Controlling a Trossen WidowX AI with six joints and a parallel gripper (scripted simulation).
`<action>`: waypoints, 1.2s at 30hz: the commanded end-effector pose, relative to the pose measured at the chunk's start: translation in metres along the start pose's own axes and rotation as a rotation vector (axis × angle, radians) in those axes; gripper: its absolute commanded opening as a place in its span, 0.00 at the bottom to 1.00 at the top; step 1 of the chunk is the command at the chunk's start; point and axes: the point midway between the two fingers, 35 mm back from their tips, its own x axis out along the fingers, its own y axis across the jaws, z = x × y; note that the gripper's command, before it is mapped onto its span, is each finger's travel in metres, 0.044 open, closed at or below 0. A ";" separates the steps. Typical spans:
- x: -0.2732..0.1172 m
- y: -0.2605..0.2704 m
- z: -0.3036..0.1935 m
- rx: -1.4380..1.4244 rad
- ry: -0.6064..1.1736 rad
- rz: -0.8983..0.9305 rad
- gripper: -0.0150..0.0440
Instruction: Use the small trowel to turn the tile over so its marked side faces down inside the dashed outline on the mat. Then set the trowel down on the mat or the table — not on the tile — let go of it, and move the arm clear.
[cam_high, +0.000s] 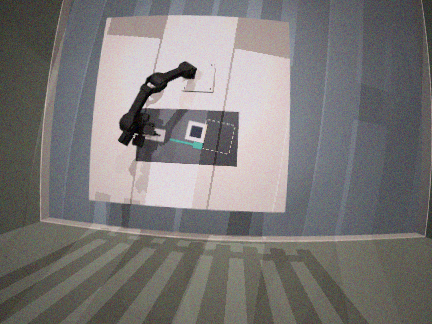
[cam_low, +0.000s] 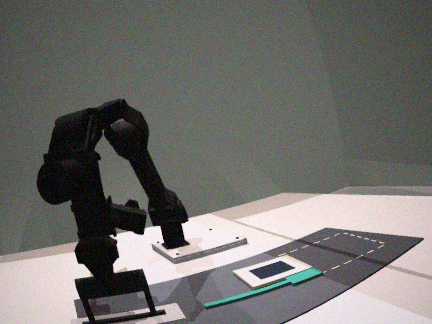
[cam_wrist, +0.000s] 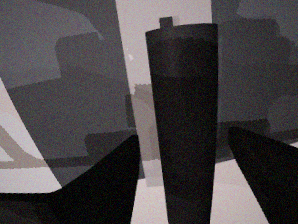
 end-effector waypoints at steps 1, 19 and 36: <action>-0.014 -0.002 0.000 0.006 0.002 -0.009 0.71; -0.054 -0.004 -0.002 0.151 0.008 -0.080 0.76; -0.049 -0.013 -0.007 0.695 -0.078 -0.230 0.76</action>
